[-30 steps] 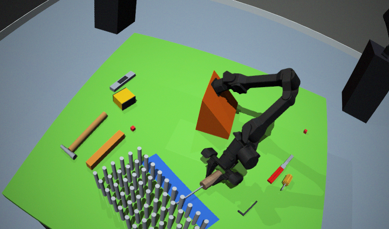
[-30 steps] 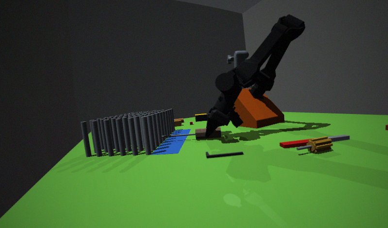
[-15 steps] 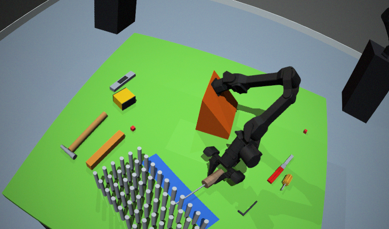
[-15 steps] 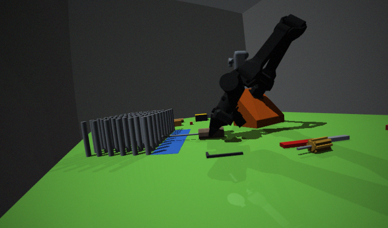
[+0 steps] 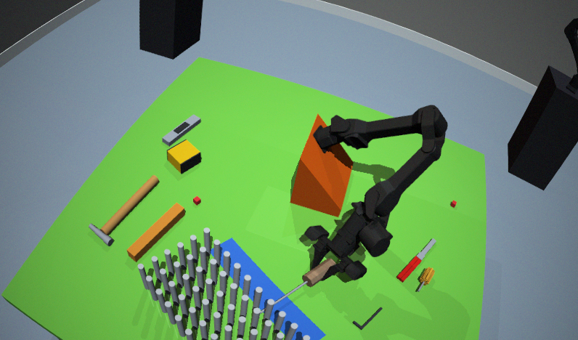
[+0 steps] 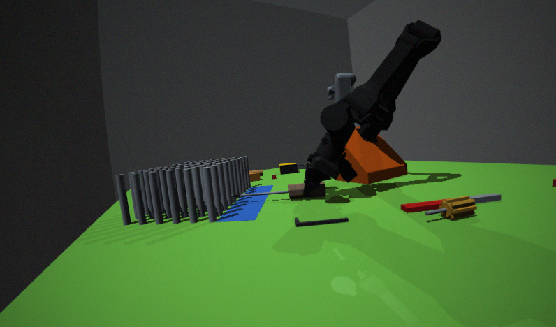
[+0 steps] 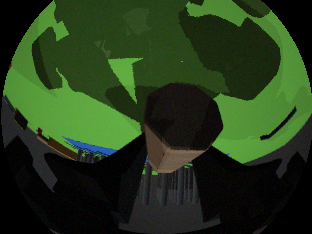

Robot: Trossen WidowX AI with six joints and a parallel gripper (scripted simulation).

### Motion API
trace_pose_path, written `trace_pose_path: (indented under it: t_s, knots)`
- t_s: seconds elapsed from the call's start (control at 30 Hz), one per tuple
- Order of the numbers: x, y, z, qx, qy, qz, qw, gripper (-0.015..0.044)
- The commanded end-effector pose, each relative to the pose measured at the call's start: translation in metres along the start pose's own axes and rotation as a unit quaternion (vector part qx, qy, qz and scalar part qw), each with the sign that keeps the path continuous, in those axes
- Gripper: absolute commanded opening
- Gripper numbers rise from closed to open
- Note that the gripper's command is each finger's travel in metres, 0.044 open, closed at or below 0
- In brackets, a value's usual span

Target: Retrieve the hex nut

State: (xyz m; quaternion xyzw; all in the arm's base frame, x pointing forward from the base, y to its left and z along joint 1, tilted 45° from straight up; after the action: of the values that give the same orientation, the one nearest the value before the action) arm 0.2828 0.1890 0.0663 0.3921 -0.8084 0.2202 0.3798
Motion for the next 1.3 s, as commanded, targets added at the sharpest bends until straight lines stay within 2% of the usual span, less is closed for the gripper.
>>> trace_pose_path:
  t_s: [0.0, 1.27]
  knots:
    - [0.002, 0.003, 0.002, -0.002, 0.003, 0.002, 1.000, 0.0000]
    - [0.017, 0.026, 0.003, -0.002, 0.004, 0.001, 1.000, 0.0000]
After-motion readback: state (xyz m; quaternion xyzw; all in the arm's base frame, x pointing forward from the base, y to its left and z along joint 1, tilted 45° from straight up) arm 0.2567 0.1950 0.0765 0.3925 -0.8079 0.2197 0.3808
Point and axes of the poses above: the point midway between the two fingers, 35 mm back from their tips, its own x axis back along the fingers, its own z axis across the jaws, y = z × x, the point moved 7 cm from there along x, back along the fingers, and after that the axes turned 3 degrees about -x, right-handed, at the moved point
